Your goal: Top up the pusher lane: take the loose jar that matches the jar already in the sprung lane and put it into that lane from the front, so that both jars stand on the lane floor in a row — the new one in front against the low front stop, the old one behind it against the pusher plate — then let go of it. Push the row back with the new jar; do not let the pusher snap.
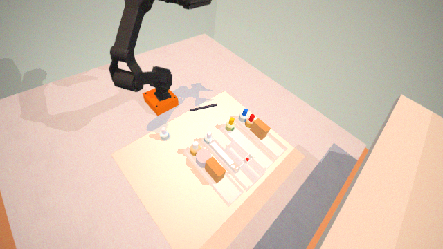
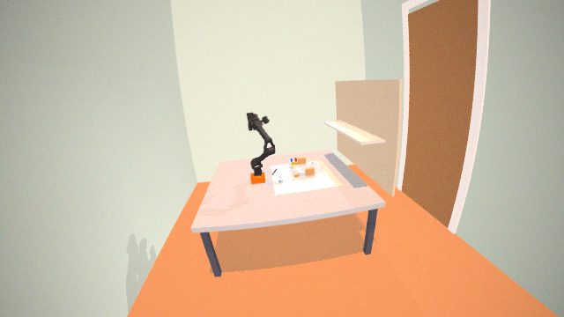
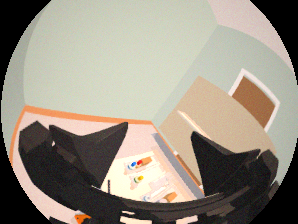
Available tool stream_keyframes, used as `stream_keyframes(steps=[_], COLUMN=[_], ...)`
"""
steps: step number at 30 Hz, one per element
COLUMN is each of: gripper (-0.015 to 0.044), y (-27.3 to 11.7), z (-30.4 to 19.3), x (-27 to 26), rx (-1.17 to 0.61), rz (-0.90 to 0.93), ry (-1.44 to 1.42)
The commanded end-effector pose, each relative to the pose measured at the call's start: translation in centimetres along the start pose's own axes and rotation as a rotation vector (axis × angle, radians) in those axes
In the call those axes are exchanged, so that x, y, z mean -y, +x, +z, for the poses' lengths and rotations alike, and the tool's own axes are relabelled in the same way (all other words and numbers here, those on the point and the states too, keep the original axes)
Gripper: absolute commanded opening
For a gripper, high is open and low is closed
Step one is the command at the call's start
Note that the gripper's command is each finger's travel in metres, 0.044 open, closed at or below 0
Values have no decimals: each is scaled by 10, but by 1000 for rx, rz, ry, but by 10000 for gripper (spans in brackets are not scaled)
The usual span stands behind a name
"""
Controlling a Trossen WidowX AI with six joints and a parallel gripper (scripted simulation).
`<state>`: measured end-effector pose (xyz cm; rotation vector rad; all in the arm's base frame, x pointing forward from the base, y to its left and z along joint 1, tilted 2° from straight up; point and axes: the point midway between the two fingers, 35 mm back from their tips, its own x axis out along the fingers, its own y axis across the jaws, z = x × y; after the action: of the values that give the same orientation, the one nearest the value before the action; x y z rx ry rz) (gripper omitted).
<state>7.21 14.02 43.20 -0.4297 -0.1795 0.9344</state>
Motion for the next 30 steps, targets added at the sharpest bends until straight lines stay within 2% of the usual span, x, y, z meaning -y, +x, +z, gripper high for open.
stream_keyframes(steps=[1,2,14,23,30], gripper=[426,440,440,440,440], y=[0,2,50,79,77], z=[0,-2,-57,-133,-203], x=[0,-2,-10,15,46], rx=[-3,-13,-363,-725,-1018], rz=[-3,-13,-178,-236,-251], ry=[-4,-18,-261,-302,-217])
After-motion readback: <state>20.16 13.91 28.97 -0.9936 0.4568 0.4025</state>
